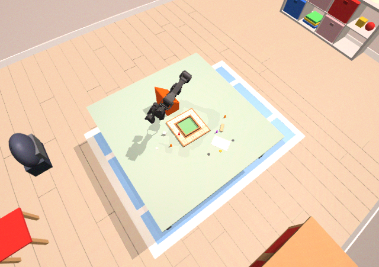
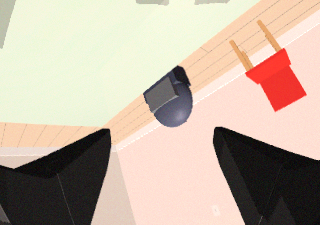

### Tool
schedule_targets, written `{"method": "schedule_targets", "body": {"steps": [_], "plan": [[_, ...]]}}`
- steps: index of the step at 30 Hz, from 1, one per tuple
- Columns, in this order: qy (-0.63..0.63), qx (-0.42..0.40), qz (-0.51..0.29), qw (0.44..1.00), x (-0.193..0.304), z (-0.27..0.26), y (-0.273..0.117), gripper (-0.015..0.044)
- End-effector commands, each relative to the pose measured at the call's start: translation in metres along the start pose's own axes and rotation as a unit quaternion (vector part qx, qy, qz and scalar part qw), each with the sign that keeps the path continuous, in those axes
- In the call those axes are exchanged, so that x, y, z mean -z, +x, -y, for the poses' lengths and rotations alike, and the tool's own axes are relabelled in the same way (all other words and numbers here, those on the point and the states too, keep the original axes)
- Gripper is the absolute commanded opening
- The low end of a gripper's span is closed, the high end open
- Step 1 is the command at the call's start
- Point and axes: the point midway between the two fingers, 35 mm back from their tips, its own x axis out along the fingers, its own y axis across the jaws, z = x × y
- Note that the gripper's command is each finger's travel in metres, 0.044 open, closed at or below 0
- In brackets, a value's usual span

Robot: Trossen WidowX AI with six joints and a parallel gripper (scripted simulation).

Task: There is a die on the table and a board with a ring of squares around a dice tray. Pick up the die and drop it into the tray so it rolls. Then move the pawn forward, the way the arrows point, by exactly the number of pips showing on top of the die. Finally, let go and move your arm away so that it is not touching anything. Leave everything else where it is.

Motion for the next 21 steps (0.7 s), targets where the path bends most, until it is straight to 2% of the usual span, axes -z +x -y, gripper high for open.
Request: {"method": "schedule_targets", "body": {"steps": [1,11,21], "plan": [[-0.026,-0.028,0.119,0.992,-0.07,-0.013,0.029,0.0275],[-0.044,-0.12,0.378,0.917,-0.201,-0.066,0.061,0.0275],[-0.043,-0.128,0.395,0.909,-0.209,-0.071,0.061,0.0275]]}}
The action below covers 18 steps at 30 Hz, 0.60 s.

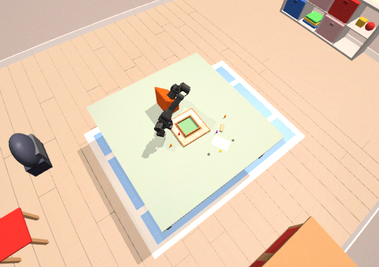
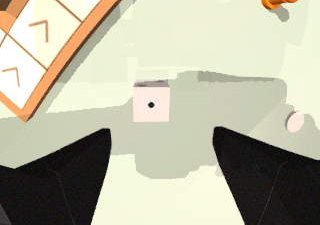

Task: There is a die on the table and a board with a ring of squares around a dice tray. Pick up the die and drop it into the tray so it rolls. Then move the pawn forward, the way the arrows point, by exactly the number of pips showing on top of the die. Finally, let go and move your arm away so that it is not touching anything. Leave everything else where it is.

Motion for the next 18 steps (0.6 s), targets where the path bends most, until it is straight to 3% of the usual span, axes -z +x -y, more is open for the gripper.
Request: {"method": "schedule_targets", "body": {"steps": [1,18], "plan": [[0.004,-0.006,0.011,1.0,-0.004,-0.004,0.005,0.0275],[0.004,-0.006,0.011,1.0,-0.005,-0.005,0.031,0.0275]]}}
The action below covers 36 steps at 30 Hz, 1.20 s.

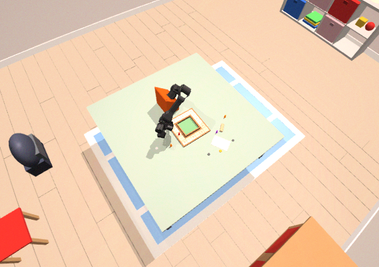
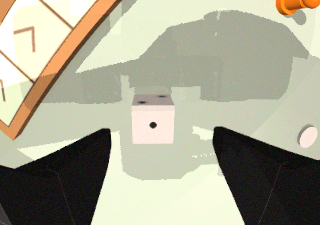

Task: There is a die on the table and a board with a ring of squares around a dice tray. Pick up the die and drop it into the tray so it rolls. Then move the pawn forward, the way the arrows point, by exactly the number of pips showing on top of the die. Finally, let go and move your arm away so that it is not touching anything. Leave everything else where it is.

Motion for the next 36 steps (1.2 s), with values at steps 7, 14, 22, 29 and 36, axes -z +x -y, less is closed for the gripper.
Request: {"method": "schedule_targets", "body": {"steps": [7,14,22,29,36], "plan": [[0.005,-0.007,0.002,1.0,0.0,-0.004,0.021,0.0275],[0.005,-0.007,0.002,1.0,0.0,-0.005,0.031,0.0275],[0.005,-0.007,0.002,1.0,0.0,-0.005,0.031,0.0118],[0.005,-0.007,0.002,1.0,0.0,-0.005,0.031,0.0071],[0.005,-0.006,0.001,1.0,-0.002,-0.001,0.002,0.0]]}}
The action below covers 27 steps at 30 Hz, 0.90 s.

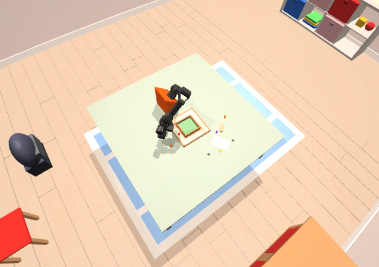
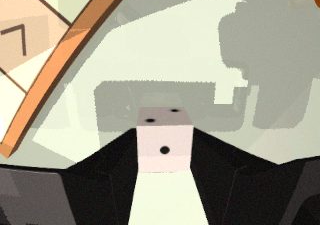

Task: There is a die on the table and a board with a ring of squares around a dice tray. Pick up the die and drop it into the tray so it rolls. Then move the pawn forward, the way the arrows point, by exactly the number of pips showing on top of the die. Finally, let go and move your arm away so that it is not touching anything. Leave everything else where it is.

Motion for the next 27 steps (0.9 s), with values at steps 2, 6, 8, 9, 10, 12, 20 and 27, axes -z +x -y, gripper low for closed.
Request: {"method": "schedule_targets", "body": {"steps": [2,6,8,9,10,12,20,27], "plan": [[-0.005,0.012,-0.001,1.0,-0.003,0.007,-0.042,0.0],[-0.004,0.012,-0.002,1.0,-0.005,0.005,-0.078,0.0],[-0.004,0.012,-0.002,1.0,-0.006,0.002,-0.096,0.0],[-0.004,0.012,-0.002,1.0,-0.006,0.0,-0.105,0.0],[-0.004,0.012,-0.002,1.0,-0.006,-0.001,-0.112,0.0],[-0.004,0.012,-0.002,1.0,-0.006,-0.003,-0.118,0.0],[-0.002,0.012,-0.002,1.0,-0.006,-0.003,-0.118,0.0],[0.087,0.015,-0.003,0.996,-0.023,-0.007,-0.117,0.0]]}}
